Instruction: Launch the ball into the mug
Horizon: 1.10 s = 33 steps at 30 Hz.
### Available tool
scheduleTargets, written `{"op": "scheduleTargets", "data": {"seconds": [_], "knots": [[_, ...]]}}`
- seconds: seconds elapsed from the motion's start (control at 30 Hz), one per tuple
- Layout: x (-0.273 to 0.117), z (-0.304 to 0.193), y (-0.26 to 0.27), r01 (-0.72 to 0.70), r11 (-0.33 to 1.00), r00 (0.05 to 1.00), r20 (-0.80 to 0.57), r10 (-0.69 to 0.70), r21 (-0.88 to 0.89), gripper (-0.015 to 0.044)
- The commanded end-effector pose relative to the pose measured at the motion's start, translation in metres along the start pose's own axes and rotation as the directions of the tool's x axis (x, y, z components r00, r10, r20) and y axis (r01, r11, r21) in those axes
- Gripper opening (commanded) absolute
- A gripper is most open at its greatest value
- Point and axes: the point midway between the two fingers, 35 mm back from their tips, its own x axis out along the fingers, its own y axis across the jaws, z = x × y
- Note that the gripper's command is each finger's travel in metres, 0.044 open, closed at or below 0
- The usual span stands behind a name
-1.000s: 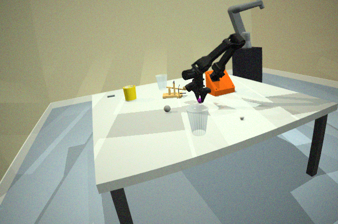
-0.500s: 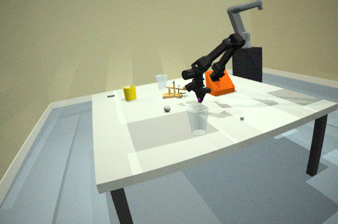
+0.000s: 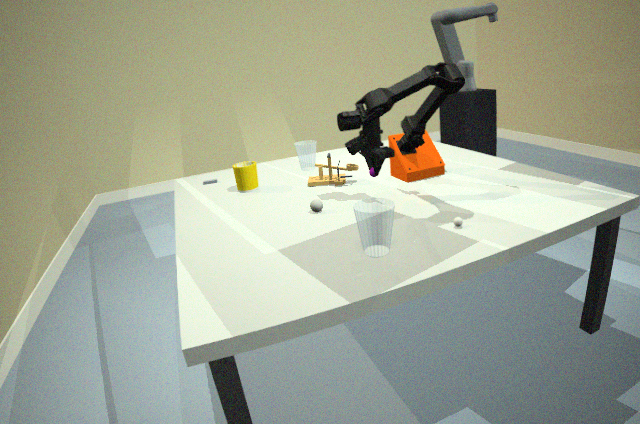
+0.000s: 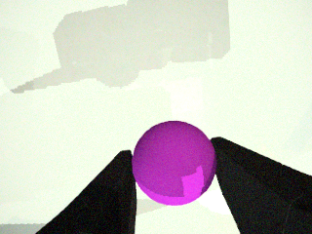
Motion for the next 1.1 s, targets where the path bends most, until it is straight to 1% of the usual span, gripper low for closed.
{"op": "scheduleTargets", "data": {"seconds": [0.0,0.3,0.57,1.07], "knots": [[-0.020,0.001,0.000,0.002,1.000,1.000,0.006,-0.002,-0.004,0.0000],[-0.062,-0.008,0.003,-0.018,1.000,1.000,0.000,0.018,-0.009,0.0000],[-0.063,-0.004,-0.004,-0.014,1.000,1.000,-0.009,0.014,0.010,0.0000],[-0.060,0.013,-0.060,0.011,0.991,0.996,-0.090,0.001,0.136,0.0000]]}}
